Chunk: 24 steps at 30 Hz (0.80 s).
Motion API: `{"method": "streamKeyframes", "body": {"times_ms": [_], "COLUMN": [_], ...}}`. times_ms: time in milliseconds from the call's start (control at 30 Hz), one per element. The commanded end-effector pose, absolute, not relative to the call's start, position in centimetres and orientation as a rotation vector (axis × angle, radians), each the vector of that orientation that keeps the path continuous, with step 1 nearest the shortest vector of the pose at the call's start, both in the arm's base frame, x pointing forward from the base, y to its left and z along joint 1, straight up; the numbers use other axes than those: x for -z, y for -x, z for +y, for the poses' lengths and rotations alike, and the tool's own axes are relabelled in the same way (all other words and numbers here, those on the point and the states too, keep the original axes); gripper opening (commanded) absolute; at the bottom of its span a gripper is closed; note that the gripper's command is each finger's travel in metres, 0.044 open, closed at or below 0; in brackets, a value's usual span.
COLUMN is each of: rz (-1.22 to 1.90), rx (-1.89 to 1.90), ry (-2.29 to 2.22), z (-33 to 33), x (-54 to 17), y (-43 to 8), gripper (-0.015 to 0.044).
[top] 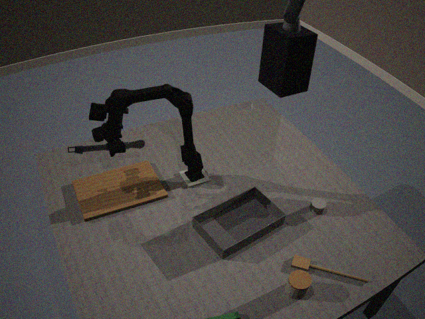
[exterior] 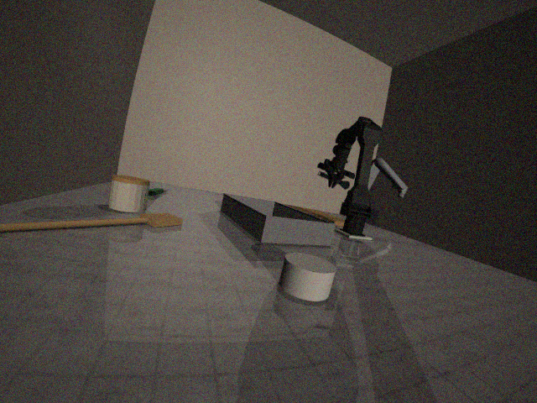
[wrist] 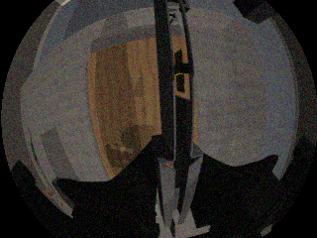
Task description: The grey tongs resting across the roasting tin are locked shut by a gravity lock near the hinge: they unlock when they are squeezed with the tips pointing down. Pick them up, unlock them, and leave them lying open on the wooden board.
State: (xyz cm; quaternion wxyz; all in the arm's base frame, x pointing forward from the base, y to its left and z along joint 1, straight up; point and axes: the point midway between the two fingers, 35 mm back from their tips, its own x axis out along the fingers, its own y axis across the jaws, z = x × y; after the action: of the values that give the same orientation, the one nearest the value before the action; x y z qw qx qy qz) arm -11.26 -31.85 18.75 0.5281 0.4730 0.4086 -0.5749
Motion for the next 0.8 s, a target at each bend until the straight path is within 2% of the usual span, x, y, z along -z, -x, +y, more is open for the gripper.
{"method": "streamKeyframes", "body": {"times_ms": [0,300,767], "rz": [1.045,1.165,1.167], "rx": [1.339,1.270,1.268], "ry": [-1.161,-1.230,-1.231], "z": [-31.82,-31.48,-31.54], "x": [-19.07,-19.25,-18.99], "y": [11.11,10.85,10.86], "gripper": [-0.0150,-0.0150,-0.0150]}}
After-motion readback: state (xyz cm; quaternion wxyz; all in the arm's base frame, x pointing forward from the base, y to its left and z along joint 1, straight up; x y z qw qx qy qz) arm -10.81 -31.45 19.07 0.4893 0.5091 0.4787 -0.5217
